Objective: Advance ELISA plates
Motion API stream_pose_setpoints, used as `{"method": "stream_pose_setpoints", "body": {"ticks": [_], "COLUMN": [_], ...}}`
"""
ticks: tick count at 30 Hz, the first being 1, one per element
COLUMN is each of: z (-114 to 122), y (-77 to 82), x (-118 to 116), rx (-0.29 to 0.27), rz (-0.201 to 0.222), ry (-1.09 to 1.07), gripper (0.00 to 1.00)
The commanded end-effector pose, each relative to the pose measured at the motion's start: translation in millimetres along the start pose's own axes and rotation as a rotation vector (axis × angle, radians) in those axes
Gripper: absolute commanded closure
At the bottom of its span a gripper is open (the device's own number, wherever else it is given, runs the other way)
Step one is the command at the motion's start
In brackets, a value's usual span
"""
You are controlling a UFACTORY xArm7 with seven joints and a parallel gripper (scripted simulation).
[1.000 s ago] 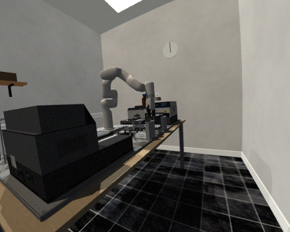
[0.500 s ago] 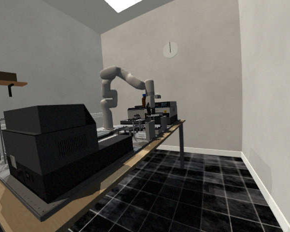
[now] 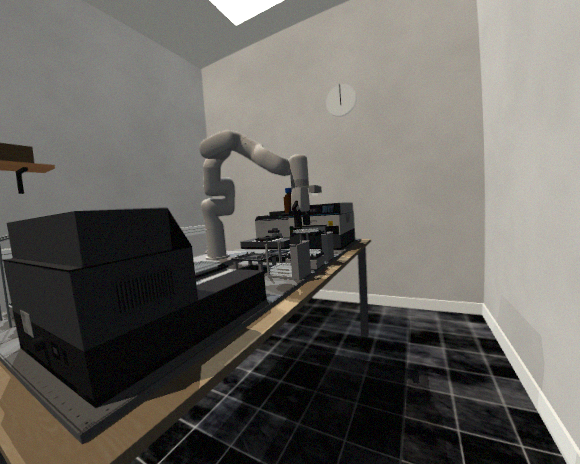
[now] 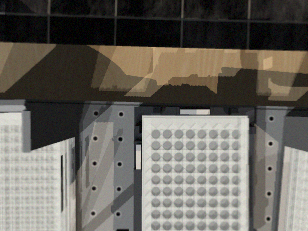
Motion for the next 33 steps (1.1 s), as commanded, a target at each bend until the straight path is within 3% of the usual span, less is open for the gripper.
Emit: {"method": "stream_pose_setpoints", "body": {"ticks": [1, 23, 33], "z": [-0.8, -0.7, -0.7], "y": [7.8, 34.5, 36.0], "x": [-0.1, -0.1, -0.1], "rx": [0.004, 0.004, 0.004], "rz": [0.0, 0.0, 0.0], "ry": [0.0, 0.0, 0.0], "gripper": [0.0, 0.0, 0.0]}}
Point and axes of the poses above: the point where the finger pads meet when closed, its own y axis back along the fingers, its own x axis across the jaws, z = x × y, the point moved 8 cm from there along y, back along the fingers, and after that the axes turned 3 degrees about -y, right-handed, at the moved point
